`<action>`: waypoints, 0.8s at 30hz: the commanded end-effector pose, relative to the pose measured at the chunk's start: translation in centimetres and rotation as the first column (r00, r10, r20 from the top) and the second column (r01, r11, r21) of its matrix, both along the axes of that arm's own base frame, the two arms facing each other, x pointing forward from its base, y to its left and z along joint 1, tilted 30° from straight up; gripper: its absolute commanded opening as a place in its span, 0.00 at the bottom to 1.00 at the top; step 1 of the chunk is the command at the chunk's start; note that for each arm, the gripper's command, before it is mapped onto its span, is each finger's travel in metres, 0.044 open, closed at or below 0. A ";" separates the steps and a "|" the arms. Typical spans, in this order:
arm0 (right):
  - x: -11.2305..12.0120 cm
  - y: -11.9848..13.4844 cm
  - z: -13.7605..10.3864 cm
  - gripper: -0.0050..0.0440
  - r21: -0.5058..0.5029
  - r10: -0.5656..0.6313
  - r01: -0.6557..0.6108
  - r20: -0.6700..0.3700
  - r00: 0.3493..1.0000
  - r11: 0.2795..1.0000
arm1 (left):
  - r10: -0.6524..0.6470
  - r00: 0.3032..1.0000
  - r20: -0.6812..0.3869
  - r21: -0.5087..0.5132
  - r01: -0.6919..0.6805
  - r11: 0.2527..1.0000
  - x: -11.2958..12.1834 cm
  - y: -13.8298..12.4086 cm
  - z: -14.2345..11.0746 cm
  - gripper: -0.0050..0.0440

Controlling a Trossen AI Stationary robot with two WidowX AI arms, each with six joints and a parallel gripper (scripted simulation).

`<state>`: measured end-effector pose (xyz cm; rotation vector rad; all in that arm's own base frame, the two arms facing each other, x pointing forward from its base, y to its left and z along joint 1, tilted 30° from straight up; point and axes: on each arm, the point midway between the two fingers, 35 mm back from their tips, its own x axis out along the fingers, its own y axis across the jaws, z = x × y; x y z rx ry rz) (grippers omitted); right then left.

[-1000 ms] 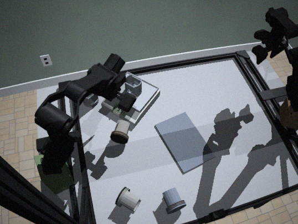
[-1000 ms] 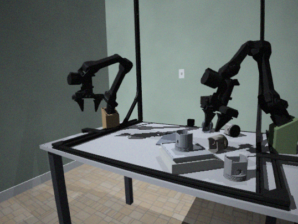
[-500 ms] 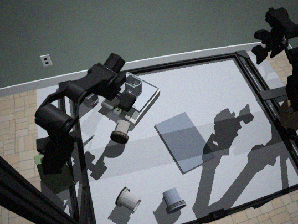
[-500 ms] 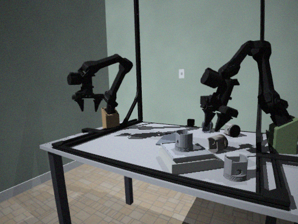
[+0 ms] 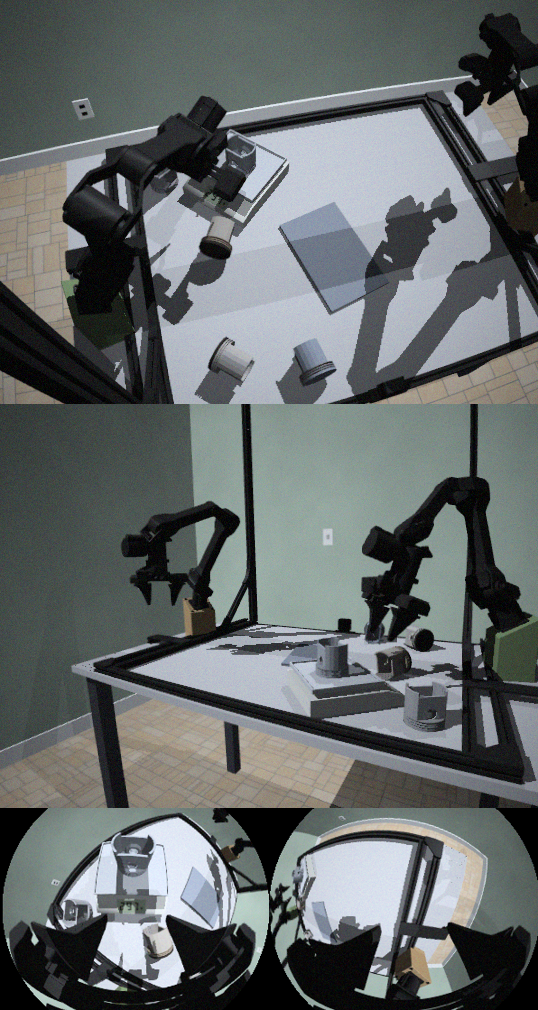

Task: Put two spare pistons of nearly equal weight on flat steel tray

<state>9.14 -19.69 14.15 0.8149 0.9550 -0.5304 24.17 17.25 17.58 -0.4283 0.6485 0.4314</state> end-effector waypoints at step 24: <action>0.1 0.0 0.0 1.00 -0.001 0.004 -0.004 0.004 1.000 1.000 | -0.124 0.952 -0.279 -0.167 0.079 0.983 -6.1 -1.8 0.9 0.87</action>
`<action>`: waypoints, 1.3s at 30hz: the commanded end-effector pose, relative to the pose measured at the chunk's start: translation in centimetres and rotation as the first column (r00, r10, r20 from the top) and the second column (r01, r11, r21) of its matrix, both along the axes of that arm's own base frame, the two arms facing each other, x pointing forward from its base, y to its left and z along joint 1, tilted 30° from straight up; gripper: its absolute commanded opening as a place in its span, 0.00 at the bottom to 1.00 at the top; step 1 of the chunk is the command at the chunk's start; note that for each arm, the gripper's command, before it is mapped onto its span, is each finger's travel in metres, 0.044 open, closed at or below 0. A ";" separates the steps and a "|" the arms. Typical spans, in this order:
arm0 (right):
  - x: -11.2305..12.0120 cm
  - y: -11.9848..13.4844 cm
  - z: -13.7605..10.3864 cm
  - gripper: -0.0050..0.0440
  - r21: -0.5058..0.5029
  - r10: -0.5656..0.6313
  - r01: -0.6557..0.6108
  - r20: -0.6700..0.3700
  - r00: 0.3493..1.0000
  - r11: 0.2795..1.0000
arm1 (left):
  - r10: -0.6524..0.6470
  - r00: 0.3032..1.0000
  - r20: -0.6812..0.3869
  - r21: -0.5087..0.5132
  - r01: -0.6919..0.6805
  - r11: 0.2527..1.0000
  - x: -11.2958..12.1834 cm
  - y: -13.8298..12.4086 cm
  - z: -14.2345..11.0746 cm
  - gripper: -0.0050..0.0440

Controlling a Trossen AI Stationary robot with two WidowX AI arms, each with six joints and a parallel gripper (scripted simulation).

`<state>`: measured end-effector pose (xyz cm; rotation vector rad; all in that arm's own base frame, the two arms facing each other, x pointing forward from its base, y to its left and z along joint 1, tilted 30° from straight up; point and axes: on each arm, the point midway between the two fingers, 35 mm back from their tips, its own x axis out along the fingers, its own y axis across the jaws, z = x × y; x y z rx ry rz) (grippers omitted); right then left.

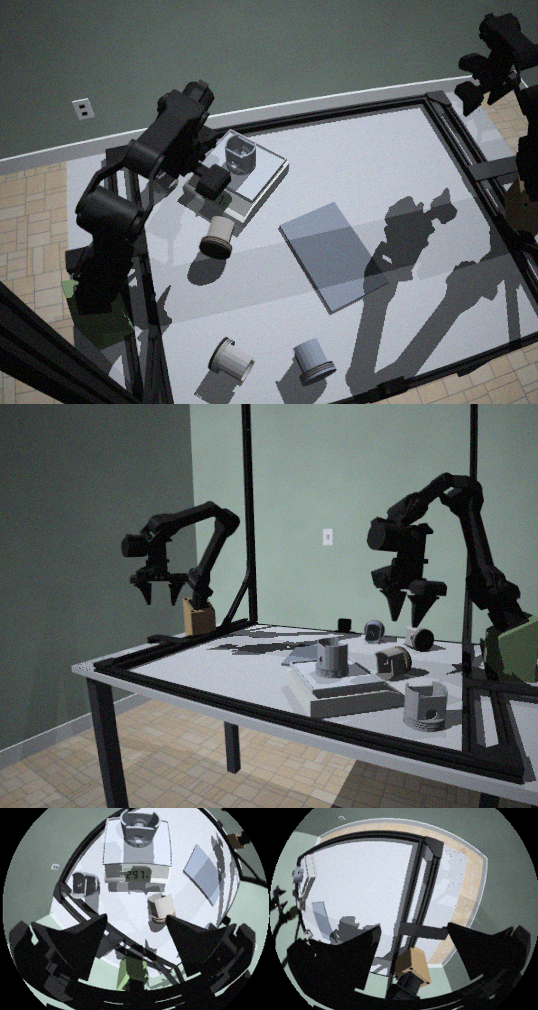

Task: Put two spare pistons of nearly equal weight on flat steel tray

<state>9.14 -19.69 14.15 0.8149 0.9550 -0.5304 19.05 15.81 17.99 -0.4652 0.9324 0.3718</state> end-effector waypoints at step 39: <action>0.1 0.0 0.0 1.00 -0.001 0.004 -0.004 0.004 1.000 1.000 | 0.005 0.998 -0.063 -0.072 -0.009 0.997 9.4 9.8 7.4 0.87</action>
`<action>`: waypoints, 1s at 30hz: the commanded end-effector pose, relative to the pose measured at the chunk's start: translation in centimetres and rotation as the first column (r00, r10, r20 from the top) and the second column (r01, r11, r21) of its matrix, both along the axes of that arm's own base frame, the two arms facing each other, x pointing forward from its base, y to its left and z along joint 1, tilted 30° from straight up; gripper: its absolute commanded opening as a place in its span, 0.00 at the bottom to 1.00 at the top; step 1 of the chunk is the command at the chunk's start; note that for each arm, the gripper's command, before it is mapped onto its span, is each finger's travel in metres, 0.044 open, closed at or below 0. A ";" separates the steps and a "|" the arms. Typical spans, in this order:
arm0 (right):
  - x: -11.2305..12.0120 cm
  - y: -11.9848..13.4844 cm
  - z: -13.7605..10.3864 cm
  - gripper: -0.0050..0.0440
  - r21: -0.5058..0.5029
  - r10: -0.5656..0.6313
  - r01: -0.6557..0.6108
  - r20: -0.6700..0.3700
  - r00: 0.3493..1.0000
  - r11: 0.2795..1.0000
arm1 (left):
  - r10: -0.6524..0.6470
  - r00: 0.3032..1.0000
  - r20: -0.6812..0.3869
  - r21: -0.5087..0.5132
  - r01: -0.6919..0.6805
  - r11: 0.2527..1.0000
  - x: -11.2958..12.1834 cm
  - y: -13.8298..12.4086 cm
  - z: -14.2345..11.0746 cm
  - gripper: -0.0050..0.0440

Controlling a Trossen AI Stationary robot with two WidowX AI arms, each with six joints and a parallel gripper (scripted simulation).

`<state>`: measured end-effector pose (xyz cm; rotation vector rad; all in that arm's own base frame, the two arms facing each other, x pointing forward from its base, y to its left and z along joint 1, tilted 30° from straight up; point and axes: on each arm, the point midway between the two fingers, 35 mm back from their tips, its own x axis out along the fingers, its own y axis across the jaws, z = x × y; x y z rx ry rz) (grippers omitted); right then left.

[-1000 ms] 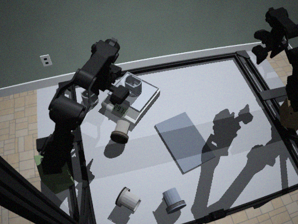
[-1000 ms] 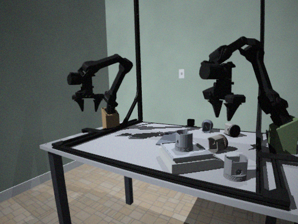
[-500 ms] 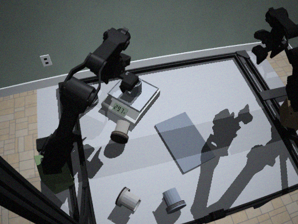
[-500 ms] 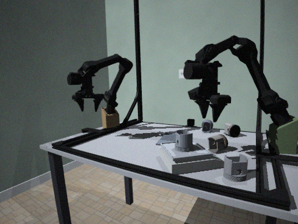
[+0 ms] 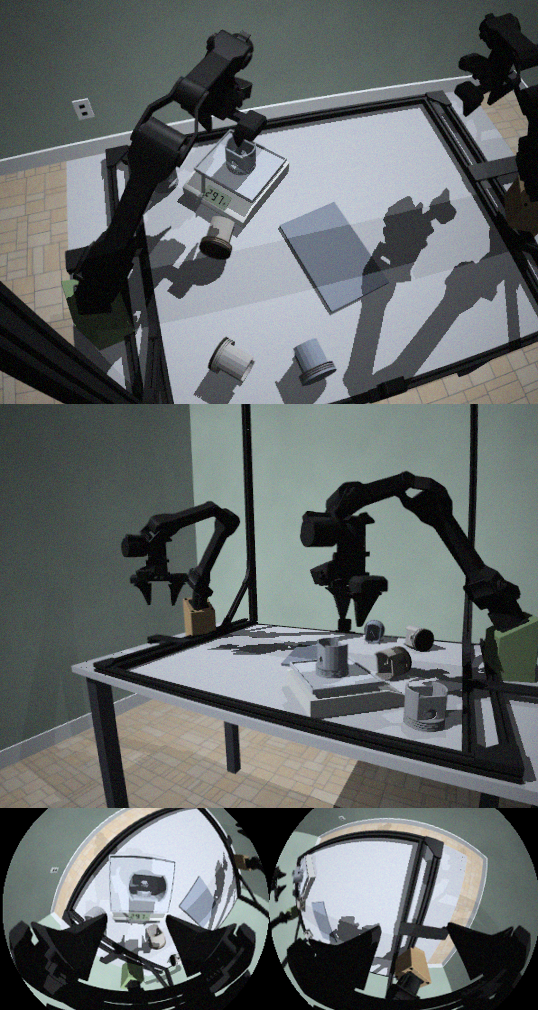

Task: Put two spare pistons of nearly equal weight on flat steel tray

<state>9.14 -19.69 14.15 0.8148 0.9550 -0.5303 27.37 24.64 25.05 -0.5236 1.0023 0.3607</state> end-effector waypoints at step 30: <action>0.1 0.0 0.0 1.00 0.000 0.004 -0.004 0.004 1.000 1.000 | 0.406 0.911 -0.074 -0.347 -0.405 0.846 2.3 2.1 1.2 0.87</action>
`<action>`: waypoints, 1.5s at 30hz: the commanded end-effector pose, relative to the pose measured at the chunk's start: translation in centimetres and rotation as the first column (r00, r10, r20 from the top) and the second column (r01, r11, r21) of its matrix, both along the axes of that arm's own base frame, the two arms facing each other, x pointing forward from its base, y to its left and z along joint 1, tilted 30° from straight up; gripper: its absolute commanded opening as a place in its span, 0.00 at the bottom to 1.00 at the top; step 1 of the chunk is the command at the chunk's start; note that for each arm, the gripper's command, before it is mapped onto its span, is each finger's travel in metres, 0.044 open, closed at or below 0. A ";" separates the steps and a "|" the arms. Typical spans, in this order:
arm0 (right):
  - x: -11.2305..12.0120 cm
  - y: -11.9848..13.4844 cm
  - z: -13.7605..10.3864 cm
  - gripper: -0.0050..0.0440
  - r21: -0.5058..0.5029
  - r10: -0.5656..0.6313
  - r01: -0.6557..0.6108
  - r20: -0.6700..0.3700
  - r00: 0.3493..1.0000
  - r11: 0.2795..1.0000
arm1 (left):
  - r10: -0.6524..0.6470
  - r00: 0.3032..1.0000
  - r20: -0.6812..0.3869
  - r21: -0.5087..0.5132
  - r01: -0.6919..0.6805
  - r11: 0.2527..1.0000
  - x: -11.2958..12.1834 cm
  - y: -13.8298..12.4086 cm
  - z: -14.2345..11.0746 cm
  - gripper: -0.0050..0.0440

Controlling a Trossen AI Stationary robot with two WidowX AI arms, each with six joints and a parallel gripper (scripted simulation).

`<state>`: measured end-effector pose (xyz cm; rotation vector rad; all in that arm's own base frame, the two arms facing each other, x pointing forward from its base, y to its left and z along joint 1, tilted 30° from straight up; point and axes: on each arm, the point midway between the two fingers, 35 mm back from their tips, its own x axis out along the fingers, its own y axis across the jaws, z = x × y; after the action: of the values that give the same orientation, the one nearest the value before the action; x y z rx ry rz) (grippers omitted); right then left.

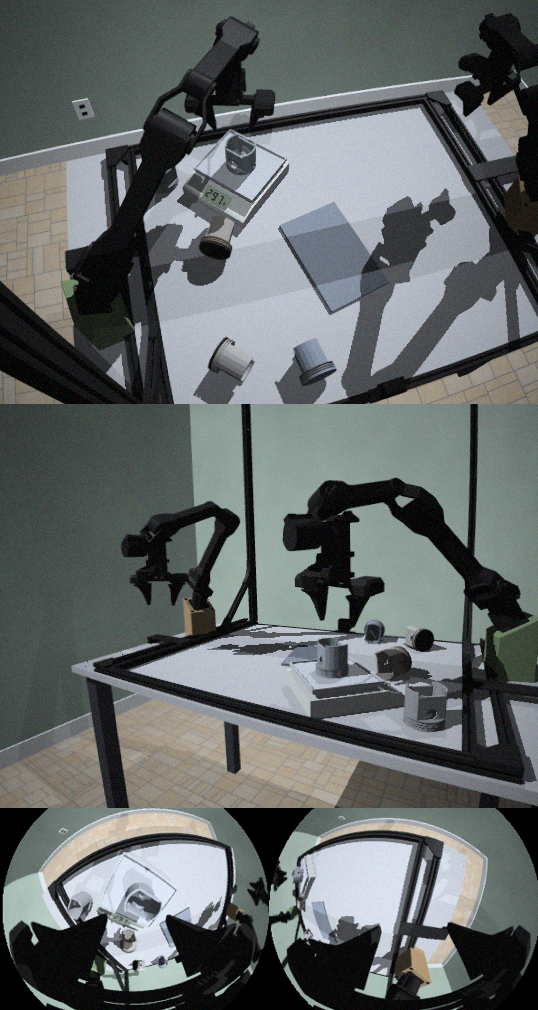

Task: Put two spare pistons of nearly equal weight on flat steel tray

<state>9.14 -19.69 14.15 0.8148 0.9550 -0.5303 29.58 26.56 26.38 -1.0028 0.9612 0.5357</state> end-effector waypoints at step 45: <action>0.1 0.0 0.0 1.00 0.000 0.004 -0.004 0.004 1.000 1.000 | 0.672 0.699 -0.246 -0.575 -0.663 0.479 0.3 0.2 -0.5 0.87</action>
<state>9.14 -19.69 14.15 0.8147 0.9549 -0.5302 29.82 26.89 26.04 -2.0277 0.7074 0.8786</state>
